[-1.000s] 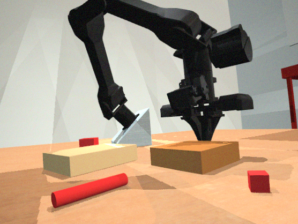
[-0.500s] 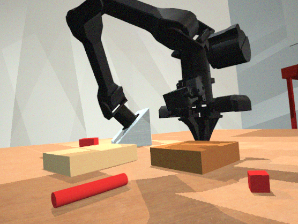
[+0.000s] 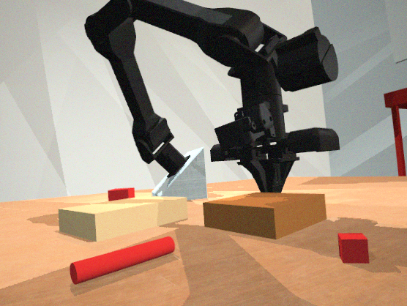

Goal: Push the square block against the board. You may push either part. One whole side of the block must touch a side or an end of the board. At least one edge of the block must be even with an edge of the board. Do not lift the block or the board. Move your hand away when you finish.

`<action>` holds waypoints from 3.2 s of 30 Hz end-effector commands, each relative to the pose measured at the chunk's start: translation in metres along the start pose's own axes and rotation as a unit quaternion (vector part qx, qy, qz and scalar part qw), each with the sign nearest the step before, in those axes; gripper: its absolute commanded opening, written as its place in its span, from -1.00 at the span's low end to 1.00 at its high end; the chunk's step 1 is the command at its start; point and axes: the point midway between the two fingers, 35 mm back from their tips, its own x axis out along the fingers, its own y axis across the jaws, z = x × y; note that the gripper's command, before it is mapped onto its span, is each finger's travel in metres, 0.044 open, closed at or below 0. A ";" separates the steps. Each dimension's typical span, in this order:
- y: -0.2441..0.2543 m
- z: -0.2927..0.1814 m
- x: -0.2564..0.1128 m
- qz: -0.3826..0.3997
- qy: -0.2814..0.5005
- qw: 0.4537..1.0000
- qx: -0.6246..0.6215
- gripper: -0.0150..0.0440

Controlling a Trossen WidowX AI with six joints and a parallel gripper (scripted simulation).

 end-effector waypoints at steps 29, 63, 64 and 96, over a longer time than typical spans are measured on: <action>0.003 0.038 0.000 0.000 -0.003 1.000 0.001 -0.49; 0.005 0.002 0.000 0.000 -0.004 1.000 0.002 -0.49; 0.005 0.000 0.000 0.000 -0.004 1.000 0.002 -0.49; -0.045 0.059 -0.065 0.001 0.001 0.969 -0.246 -0.49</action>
